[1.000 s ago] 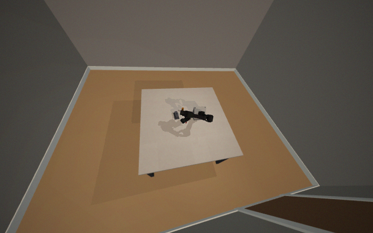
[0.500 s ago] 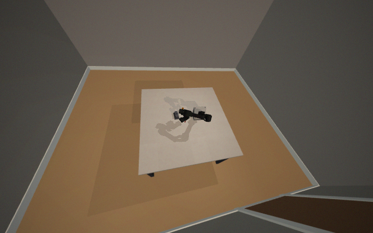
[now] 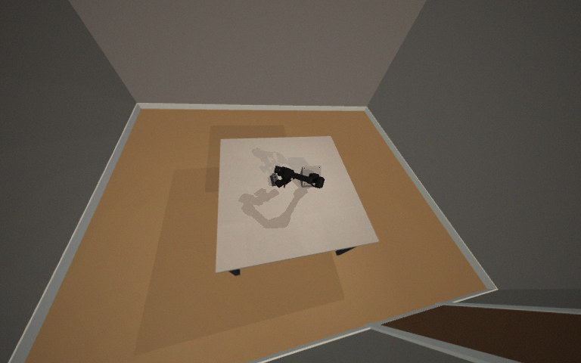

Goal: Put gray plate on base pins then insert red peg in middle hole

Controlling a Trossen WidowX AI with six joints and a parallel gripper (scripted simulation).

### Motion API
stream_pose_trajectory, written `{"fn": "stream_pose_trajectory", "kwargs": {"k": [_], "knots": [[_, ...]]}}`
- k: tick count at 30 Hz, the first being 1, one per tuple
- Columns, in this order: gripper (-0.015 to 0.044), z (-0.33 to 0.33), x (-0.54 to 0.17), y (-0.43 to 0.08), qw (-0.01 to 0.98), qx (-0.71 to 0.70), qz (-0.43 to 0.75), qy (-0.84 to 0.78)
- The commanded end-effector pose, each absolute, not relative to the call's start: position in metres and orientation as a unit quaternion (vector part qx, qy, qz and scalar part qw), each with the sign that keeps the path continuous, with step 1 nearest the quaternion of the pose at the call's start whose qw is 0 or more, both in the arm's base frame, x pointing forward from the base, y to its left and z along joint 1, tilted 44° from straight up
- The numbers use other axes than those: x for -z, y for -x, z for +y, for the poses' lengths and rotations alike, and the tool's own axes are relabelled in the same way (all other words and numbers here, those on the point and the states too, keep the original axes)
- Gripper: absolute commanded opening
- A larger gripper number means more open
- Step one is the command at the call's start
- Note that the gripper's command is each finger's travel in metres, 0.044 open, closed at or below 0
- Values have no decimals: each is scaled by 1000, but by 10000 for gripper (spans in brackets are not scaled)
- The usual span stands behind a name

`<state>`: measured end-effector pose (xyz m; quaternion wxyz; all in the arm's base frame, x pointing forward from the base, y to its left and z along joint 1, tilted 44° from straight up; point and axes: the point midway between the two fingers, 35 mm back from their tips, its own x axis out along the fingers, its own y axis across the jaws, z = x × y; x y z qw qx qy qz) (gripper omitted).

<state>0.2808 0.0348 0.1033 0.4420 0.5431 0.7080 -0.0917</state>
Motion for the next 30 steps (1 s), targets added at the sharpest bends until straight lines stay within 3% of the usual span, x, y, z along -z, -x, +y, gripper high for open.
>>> {"fn": "stream_pose_trajectory", "kwargs": {"k": [1, 30], "knots": [[0, 25, -95, -291, 444, 93, 706, -543], [0, -30, -41, -339, 447, 91, 706, -541]]}}
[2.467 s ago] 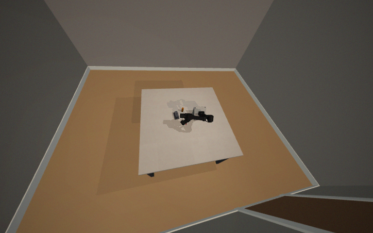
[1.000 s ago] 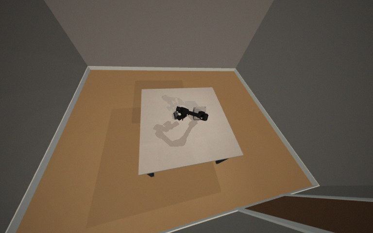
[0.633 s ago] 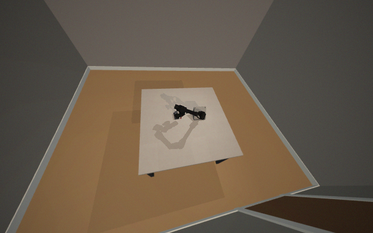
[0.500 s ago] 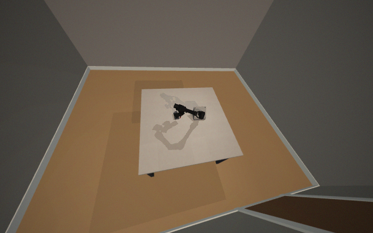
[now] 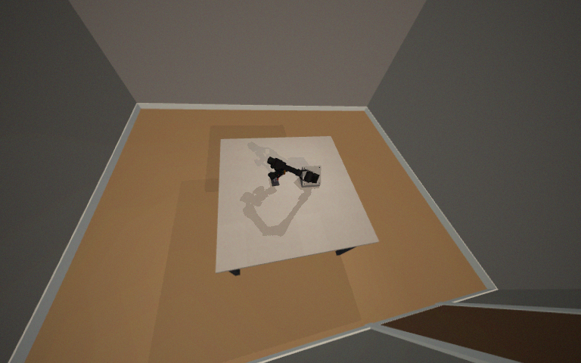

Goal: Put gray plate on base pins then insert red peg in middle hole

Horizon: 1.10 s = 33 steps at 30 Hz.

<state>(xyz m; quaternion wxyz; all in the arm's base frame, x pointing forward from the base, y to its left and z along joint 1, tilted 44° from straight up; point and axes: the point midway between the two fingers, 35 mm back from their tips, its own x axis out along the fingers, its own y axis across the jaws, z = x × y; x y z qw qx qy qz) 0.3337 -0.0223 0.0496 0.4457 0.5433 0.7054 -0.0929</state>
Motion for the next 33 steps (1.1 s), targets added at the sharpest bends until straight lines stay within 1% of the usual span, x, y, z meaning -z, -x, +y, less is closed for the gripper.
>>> {"fn": "stream_pose_trajectory", "kwargs": {"k": [1, 13, 33], "knots": [[0, -32, -38, -340, 447, 91, 707, -541], [0, -52, -13, -352, 448, 84, 709, -539], [0, -52, -13, -352, 448, 84, 709, -539]]}}
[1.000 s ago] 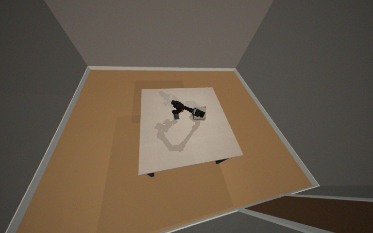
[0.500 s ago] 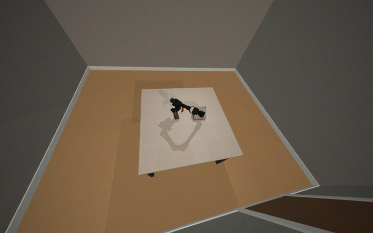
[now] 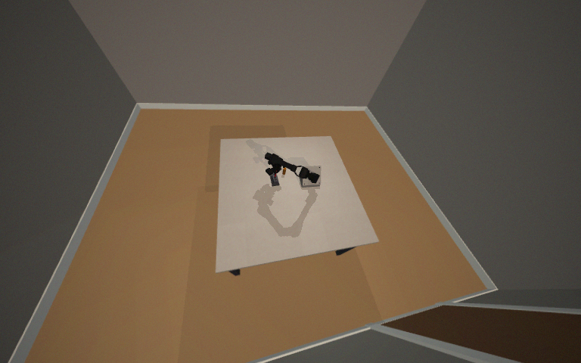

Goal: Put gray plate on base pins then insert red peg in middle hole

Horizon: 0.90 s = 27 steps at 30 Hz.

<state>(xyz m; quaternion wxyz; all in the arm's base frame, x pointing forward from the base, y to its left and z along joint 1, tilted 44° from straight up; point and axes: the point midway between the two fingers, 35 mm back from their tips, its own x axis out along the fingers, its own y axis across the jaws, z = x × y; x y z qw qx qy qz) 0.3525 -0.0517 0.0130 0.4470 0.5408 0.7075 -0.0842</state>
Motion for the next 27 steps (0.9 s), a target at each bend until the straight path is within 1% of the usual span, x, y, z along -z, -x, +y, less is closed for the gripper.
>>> {"fn": "stream_pose_trajectory", "kwargs": {"k": [1, 27], "knots": [[0, -52, -13, -352, 448, 84, 709, -539], [0, -40, 0, -351, 448, 84, 709, -539]]}}
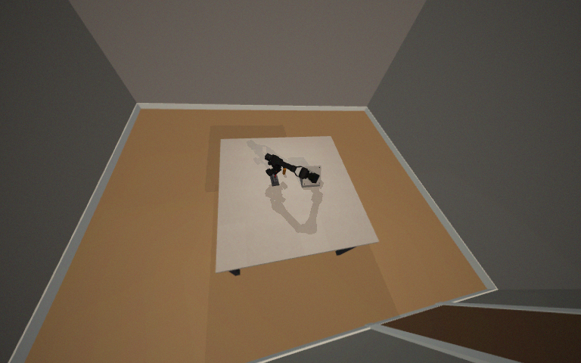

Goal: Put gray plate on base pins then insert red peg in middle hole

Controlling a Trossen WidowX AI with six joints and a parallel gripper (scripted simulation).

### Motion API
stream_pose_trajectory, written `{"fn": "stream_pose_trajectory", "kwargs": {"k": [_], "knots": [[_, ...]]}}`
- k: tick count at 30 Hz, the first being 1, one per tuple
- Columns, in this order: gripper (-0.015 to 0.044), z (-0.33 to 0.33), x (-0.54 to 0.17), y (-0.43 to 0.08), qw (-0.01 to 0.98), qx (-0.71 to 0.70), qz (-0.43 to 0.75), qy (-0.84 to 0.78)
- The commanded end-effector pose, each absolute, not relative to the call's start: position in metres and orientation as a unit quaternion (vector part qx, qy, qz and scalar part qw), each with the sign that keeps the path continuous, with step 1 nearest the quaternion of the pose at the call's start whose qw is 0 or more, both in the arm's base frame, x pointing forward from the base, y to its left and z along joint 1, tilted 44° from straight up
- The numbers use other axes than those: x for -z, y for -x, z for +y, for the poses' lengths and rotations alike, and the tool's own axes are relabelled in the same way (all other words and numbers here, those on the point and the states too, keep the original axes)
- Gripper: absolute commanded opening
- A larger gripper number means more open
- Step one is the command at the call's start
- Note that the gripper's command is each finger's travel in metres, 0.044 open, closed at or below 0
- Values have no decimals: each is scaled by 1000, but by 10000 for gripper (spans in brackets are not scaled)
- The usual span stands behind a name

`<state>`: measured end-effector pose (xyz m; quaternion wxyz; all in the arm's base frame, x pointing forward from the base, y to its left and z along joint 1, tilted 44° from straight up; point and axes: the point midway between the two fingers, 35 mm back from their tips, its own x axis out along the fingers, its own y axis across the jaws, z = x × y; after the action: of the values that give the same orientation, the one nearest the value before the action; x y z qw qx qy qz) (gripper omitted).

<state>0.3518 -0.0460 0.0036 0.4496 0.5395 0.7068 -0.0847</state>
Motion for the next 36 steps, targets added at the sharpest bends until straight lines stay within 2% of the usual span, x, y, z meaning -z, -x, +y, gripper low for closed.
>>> {"fn": "stream_pose_trajectory", "kwargs": {"k": [1, 36], "knots": [[0, -40, 0, -352, 448, 84, 709, -539], [0, -39, -1, -355, 449, 84, 708, -539]]}}
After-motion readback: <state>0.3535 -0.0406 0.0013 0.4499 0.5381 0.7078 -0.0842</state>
